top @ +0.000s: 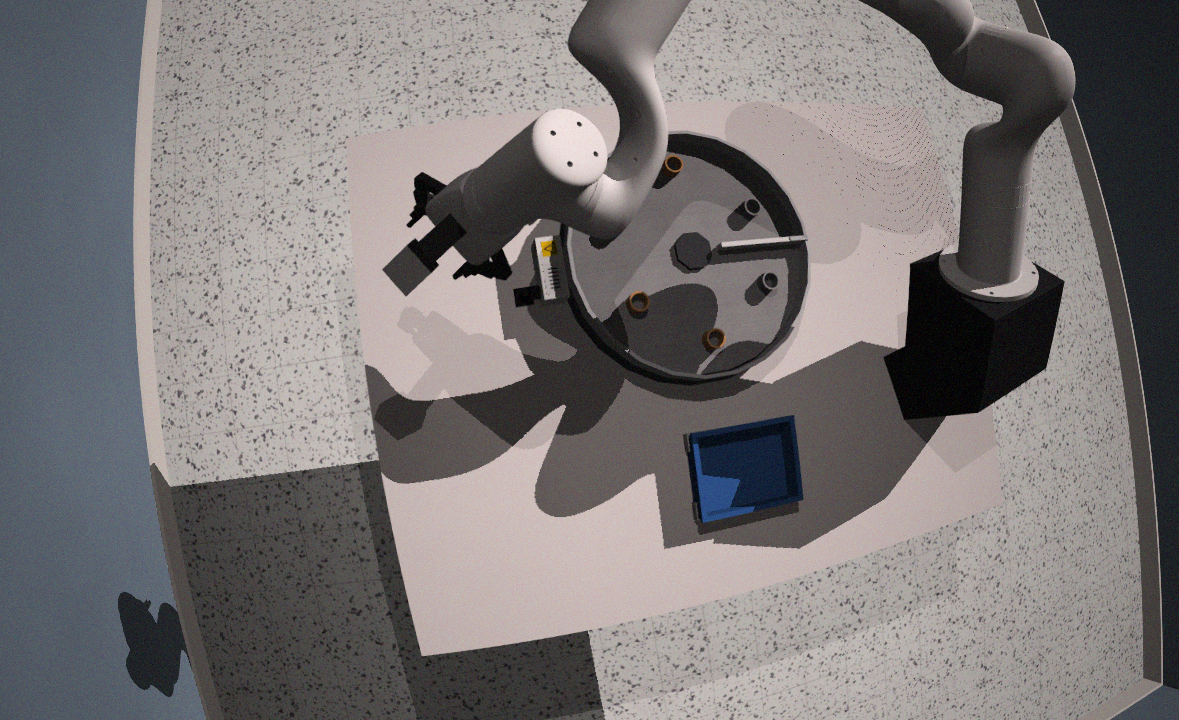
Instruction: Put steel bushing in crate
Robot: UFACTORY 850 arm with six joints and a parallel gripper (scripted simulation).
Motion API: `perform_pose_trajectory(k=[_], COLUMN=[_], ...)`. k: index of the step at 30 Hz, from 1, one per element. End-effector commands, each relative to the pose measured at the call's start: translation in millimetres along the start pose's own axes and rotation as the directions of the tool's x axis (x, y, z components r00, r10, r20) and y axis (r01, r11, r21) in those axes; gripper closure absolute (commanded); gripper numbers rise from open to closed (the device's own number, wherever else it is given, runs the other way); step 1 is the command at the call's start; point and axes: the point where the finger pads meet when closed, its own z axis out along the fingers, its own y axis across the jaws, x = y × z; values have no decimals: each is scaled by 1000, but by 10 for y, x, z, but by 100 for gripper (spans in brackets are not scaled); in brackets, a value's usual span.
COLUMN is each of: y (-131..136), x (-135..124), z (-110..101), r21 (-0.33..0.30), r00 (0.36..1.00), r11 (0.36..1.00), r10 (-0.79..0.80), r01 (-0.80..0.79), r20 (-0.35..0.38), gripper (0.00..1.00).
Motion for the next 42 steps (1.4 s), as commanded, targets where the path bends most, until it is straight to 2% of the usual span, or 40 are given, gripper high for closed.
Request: perform_pose_trajectory(k=[1, 21, 32, 34, 35, 38, 42], y=[8, -44, -767, -767, -930, -1042, -1277], x=[8, -43, -837, -837, -1038, -1181, -1493], z=[-9, -20, -232, -232, -296, -343, -452], r21=[-1, 5, 68, 68, 77, 82, 89], r00=[1000, 1000, 982, 982, 973, 966, 949], r11=[1000, 1000, 982, 982, 974, 968, 953], r10=[1, 13, 171, 171, 205, 228, 275], r01=[-1, -13, -177, -177, -214, -239, -290], r20=[-1, 3, 85, 85, 106, 122, 155], gripper=[0, 0, 0, 0, 0, 0, 0])
